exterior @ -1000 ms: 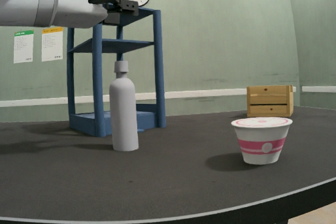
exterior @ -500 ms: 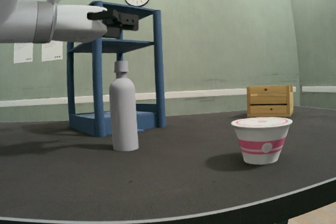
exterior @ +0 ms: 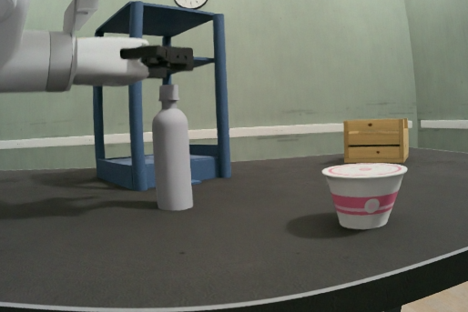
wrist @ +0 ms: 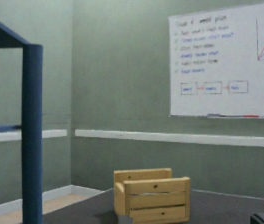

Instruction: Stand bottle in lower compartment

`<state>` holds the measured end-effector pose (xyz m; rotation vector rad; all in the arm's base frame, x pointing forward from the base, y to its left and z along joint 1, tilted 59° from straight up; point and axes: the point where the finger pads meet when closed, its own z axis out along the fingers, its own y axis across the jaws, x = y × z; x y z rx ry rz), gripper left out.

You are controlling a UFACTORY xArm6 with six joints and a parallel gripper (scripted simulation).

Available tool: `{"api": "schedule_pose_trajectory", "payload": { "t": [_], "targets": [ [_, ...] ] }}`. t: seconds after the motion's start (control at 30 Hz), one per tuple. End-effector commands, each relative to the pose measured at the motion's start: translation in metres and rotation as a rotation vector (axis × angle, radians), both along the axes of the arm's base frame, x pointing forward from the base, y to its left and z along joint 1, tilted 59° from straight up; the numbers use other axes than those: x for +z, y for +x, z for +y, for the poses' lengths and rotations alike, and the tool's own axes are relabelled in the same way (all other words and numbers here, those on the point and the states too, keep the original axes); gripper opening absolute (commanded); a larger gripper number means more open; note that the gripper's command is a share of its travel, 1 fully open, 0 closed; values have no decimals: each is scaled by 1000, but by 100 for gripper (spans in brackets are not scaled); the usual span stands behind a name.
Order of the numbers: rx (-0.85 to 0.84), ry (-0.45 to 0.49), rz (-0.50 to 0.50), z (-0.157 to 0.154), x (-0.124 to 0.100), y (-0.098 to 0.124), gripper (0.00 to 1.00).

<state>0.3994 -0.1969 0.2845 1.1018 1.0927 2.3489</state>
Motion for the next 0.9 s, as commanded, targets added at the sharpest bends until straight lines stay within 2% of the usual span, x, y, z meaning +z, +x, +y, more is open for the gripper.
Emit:
{"api": "schedule_pose_trajectory", "payload": {
  "t": [0.0,0.87],
  "targets": [
    [2,0,-2,-9,-7,11,72],
    [2,0,-2,-44,-39,52,72]
  ]
}}
